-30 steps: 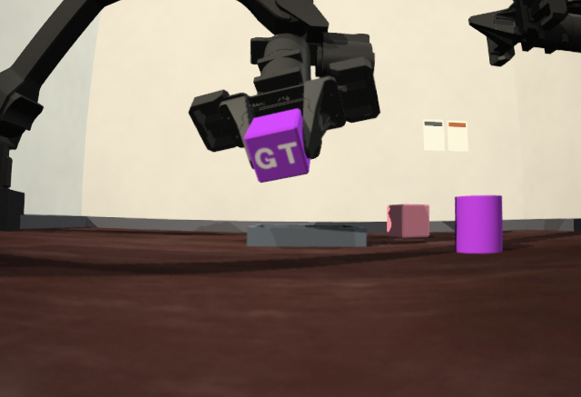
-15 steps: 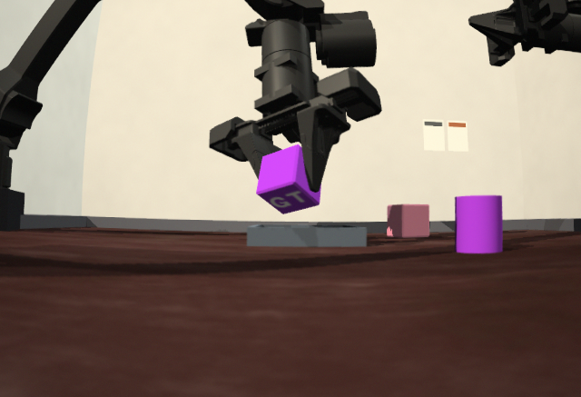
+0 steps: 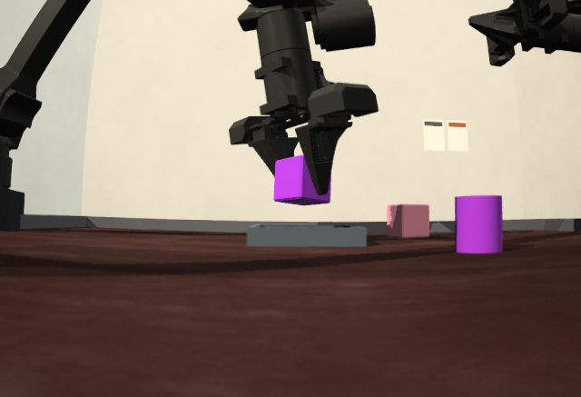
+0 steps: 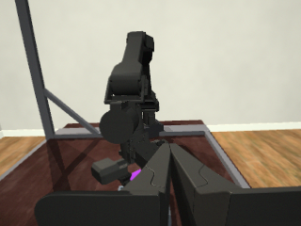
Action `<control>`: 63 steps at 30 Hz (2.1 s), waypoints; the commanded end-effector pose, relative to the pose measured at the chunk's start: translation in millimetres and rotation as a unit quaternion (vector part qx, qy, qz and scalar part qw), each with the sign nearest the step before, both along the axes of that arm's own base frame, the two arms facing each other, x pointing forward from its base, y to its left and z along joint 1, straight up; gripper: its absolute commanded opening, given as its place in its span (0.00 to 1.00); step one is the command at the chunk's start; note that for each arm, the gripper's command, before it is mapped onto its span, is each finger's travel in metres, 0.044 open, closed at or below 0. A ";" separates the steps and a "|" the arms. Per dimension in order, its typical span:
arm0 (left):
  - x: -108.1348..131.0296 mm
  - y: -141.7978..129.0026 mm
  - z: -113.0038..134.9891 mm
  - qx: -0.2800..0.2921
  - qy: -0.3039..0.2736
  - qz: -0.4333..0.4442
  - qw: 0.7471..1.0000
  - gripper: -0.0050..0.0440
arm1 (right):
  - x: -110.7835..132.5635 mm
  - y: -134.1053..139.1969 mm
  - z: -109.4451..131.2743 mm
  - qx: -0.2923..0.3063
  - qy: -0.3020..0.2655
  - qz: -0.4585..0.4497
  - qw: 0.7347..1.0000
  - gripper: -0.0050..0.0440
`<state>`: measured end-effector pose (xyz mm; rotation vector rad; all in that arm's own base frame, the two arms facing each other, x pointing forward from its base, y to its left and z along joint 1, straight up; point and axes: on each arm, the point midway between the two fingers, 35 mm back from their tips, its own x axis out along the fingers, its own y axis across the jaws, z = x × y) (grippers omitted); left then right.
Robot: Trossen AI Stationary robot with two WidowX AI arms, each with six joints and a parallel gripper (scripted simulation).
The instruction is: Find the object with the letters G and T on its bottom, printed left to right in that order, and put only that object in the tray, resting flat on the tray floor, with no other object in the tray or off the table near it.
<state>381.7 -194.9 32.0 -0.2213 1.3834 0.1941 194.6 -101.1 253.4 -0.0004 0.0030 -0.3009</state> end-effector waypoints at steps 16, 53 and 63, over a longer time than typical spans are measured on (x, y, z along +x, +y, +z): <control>6.3 7.2 -17.5 0.023 -0.025 -0.015 0.999 0.45 | -0.3 0.8 4.8 -0.004 -0.005 0.000 1.000 0.00; 10.6 2.7 -28.0 0.015 -0.039 -0.015 0.999 0.79 | -0.3 0.8 4.8 -0.004 -0.005 0.000 1.000 0.00; 10.6 2.7 -28.0 0.015 -0.039 -0.015 0.999 0.92 | -0.3 0.8 4.8 -0.004 -0.005 0.000 1.000 0.00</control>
